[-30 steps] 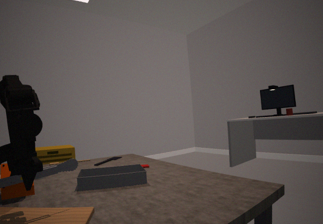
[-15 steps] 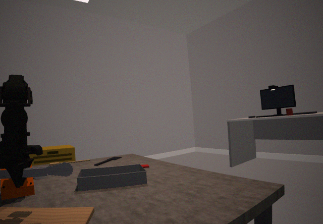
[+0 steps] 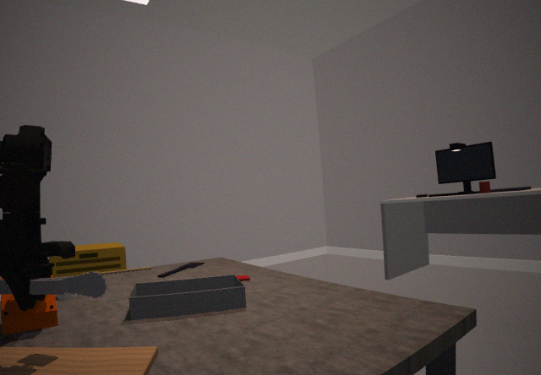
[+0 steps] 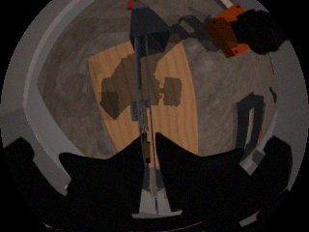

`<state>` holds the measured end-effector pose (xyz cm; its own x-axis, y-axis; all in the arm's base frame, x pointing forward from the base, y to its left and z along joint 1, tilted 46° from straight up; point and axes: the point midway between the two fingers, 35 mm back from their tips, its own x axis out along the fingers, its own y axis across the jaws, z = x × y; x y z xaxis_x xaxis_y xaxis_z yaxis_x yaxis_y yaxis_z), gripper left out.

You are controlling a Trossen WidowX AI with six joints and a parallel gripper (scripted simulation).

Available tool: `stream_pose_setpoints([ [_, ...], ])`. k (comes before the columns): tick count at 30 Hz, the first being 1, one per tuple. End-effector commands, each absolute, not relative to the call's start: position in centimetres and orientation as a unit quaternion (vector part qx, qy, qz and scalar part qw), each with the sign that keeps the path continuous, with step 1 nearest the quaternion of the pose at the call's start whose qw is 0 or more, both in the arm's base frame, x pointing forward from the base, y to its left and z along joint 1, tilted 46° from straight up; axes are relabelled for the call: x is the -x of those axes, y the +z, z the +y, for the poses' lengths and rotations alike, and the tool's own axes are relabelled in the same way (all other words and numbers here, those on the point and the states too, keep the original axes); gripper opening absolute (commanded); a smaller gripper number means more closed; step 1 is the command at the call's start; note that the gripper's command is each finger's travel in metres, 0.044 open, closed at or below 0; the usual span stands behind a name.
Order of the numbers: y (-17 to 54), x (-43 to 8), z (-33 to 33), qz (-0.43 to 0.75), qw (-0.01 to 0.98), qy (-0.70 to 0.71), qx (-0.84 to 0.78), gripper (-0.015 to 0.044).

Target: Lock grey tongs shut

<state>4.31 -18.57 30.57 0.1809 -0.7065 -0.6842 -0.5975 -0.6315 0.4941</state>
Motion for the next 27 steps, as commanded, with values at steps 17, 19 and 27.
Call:
stream_pose_setpoints([
  [17,27.1,-4.6,-17.3,-0.316,0.05,-0.471,-0.822,-0.015],
  [19,26.8,-4.6,-17.2,-0.306,0.051,-0.465,-0.829,-0.015],
  [27,26.2,-4.9,-16.7,-0.277,0.061,-0.429,-0.858,-0.015],
])
